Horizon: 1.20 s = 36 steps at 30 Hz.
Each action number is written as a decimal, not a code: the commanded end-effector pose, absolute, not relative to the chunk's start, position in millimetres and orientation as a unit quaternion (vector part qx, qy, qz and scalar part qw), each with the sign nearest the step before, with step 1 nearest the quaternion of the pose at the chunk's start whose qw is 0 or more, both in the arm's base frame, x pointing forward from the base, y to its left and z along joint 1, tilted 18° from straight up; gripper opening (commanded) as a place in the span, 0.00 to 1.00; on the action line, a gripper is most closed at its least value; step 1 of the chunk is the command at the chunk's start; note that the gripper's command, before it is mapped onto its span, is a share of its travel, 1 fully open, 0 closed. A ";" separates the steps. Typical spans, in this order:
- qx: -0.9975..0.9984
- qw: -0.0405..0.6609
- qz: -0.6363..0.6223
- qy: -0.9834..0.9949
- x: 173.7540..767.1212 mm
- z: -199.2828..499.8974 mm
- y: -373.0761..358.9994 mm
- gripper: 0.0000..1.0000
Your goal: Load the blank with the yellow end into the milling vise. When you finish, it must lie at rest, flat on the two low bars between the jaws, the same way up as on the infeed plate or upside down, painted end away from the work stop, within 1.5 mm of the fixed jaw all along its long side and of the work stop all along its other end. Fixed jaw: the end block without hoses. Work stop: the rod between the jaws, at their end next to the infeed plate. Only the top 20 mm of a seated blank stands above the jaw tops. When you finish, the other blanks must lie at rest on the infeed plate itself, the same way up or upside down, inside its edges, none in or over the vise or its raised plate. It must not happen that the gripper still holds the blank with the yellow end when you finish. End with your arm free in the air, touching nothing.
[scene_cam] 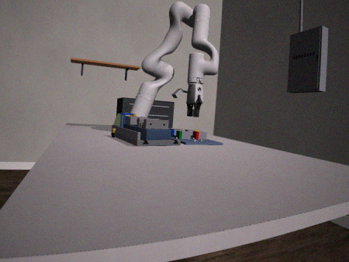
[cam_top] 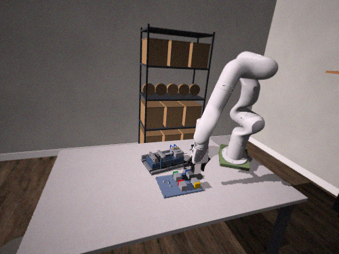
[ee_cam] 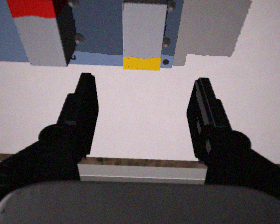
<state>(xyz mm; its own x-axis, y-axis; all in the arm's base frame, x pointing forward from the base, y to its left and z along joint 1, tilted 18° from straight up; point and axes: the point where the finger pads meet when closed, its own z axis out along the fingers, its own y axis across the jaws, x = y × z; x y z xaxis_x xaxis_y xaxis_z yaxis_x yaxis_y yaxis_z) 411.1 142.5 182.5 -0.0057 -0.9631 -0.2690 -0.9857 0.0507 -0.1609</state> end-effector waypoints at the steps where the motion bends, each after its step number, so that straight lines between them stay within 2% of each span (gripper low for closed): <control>1: -0.688 0.155 0.036 0.708 411.8 184.1 142.0 0.68; 26: -0.688 0.155 0.036 0.708 411.9 185.3 141.3 0.68; 36: -0.688 0.155 0.036 0.708 417.0 156.7 149.1 0.68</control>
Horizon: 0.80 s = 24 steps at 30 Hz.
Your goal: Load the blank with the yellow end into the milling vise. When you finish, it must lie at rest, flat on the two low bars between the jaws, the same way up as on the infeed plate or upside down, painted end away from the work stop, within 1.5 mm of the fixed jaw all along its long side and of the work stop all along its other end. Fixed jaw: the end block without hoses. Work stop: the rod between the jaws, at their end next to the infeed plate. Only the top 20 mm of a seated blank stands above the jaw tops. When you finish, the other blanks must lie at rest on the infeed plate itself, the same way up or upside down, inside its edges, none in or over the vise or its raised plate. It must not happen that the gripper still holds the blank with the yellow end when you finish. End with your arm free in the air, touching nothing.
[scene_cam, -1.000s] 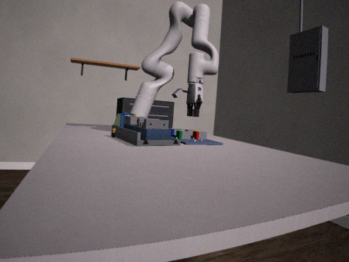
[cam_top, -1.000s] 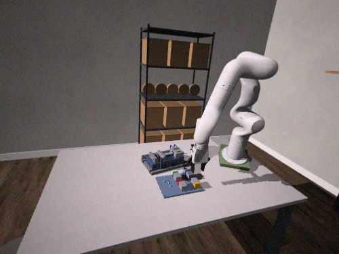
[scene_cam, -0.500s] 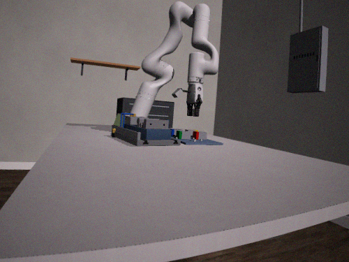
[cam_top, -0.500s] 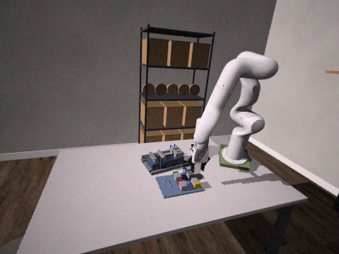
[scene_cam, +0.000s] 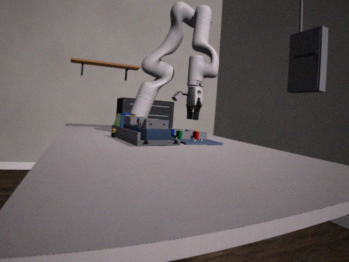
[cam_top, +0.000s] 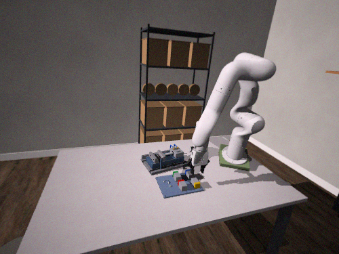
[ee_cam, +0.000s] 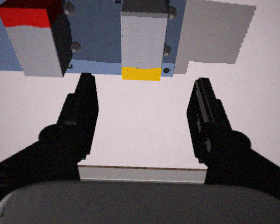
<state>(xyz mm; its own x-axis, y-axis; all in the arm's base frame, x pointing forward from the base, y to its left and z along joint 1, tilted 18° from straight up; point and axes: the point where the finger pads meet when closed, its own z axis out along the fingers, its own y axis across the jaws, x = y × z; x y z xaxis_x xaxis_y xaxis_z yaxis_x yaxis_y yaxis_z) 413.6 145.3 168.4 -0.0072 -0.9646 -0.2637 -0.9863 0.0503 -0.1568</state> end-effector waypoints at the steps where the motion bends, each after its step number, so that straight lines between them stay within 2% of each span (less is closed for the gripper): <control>1: -0.688 0.155 0.036 0.708 417.0 156.7 149.1 0.68; 24: -0.688 0.155 0.036 0.708 424.6 115.1 160.5 0.68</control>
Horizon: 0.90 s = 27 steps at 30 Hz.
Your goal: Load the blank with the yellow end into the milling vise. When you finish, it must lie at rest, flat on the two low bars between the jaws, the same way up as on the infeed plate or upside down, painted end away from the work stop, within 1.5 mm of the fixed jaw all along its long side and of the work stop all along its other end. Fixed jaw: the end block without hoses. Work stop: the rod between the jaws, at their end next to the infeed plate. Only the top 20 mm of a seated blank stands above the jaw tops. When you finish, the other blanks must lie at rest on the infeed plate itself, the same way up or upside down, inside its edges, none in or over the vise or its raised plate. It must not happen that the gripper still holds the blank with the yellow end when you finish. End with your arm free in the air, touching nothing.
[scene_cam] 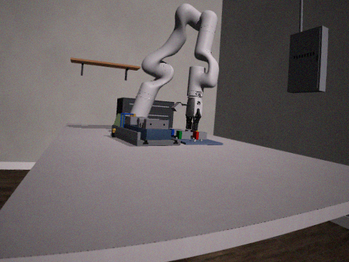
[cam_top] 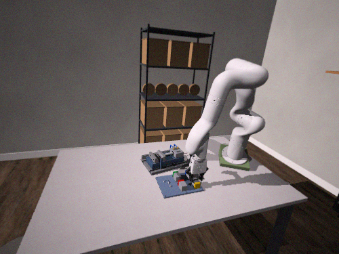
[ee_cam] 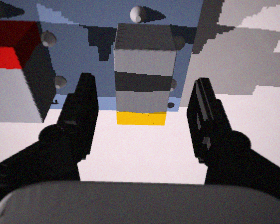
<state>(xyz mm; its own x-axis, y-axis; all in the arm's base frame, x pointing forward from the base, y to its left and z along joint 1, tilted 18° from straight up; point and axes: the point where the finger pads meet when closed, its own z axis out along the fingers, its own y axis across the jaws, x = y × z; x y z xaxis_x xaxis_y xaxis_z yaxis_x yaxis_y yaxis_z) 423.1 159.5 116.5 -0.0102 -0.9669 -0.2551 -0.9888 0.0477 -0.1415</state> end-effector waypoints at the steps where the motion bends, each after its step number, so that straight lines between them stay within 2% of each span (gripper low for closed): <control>1: -0.689 0.144 0.038 0.709 424.0 116.0 159.9 0.68; 27: -0.688 0.155 0.036 0.708 424.9 112.9 161.2 0.68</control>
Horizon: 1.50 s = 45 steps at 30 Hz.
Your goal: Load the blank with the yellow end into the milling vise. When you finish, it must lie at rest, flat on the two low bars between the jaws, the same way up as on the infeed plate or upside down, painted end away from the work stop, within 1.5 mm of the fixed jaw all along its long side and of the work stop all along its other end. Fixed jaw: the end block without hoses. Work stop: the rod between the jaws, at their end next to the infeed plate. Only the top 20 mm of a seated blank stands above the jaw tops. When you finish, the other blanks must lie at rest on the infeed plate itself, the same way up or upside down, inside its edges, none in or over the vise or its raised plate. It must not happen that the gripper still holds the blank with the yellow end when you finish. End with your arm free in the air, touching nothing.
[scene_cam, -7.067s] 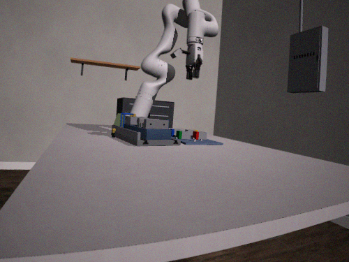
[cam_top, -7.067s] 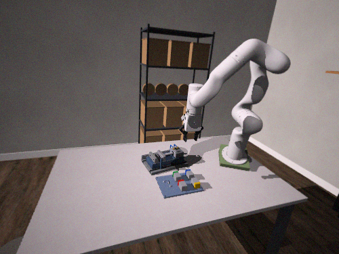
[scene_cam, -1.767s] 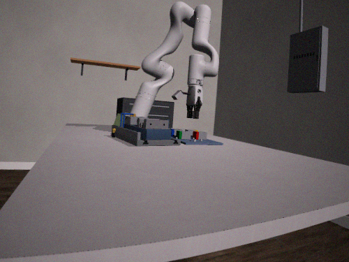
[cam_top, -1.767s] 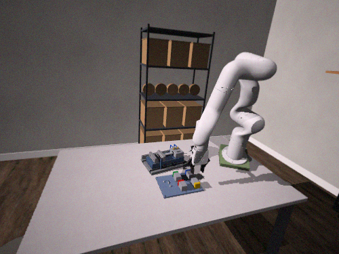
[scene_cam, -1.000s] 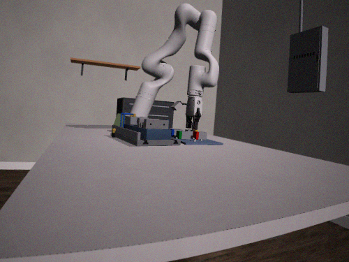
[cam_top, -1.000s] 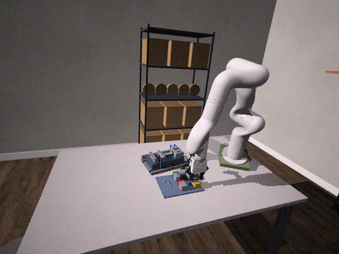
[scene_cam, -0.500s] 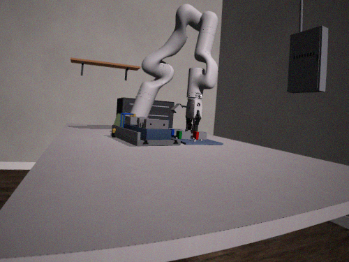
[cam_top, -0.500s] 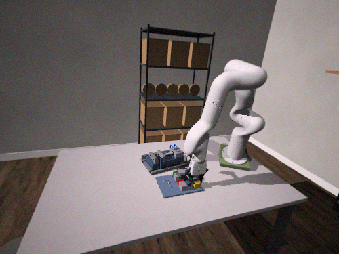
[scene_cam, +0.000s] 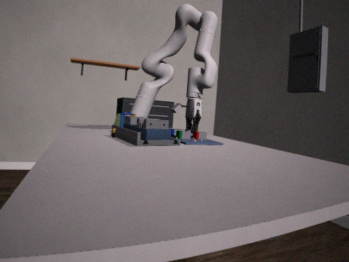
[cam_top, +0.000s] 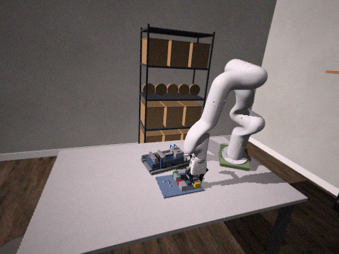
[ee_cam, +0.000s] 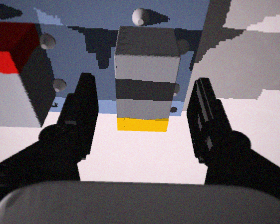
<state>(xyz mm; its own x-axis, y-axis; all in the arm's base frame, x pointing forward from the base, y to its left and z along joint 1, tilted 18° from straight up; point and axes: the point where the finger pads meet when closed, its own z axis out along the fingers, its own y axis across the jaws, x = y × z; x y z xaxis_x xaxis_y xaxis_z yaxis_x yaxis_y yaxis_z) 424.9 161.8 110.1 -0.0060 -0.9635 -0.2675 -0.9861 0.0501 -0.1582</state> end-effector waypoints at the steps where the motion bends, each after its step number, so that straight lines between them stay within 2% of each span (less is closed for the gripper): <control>1: -0.688 0.155 0.036 0.708 424.9 112.9 161.2 0.68; 45: -0.688 0.155 0.036 0.708 424.3 116.1 160.2 0.68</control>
